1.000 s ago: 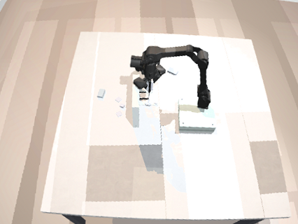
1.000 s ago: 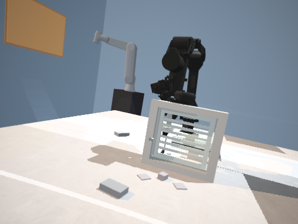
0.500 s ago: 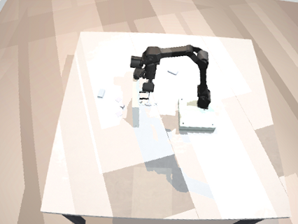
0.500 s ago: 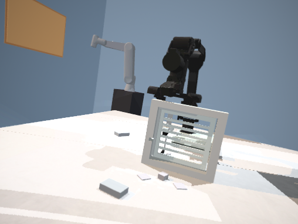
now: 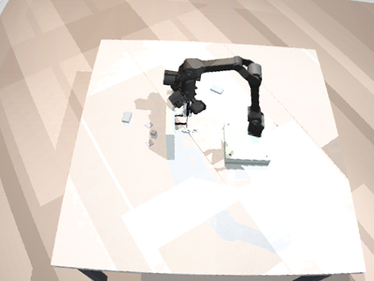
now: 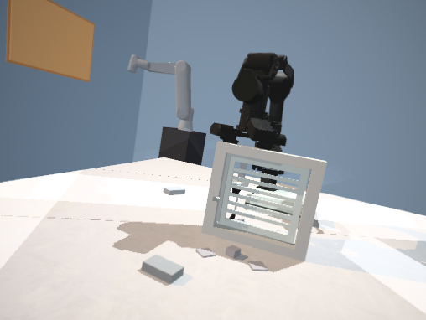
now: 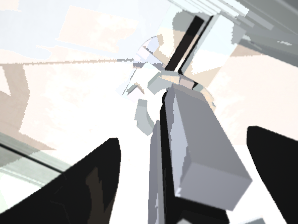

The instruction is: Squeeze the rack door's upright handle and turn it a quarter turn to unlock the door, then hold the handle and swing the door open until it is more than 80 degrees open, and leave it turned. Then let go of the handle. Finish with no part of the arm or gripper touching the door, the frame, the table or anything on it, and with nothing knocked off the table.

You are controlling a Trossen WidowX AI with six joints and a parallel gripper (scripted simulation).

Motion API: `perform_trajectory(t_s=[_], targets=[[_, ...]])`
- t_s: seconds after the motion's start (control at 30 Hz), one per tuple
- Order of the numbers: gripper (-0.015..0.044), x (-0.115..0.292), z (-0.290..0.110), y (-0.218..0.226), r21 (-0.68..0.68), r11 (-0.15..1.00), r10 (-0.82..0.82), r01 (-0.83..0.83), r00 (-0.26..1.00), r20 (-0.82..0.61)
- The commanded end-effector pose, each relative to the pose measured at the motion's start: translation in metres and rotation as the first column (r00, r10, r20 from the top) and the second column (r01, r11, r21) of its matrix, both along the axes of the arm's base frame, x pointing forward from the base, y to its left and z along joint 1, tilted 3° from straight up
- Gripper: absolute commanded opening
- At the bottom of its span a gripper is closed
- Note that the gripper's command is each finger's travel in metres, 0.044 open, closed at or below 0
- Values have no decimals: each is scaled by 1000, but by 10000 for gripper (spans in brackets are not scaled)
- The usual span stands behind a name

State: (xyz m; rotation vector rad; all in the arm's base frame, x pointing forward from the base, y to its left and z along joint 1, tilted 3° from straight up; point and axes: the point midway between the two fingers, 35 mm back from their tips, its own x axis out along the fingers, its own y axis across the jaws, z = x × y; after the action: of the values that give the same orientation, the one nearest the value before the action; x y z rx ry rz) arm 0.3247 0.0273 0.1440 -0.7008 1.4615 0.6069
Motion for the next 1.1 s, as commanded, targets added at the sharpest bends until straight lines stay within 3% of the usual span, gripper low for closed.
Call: perform_trajectory(t_s=[0.0, 0.3, 0.6, 0.7, 0.87, 1.07], targets=[[298, 0, 0, 1, 1, 986, 166, -166, 986, -10], [298, 0, 0, 1, -3, 818, 574, -575, 818, -34], [298, 0, 0, 1, 3, 491, 870, -871, 490, -57], [298, 0, 0, 1, 5, 426, 903, -905, 425, -60], [298, 0, 0, 1, 5, 426, 903, -905, 425, -60], [258, 0, 0, 1, 5, 426, 903, -905, 425, -60]])
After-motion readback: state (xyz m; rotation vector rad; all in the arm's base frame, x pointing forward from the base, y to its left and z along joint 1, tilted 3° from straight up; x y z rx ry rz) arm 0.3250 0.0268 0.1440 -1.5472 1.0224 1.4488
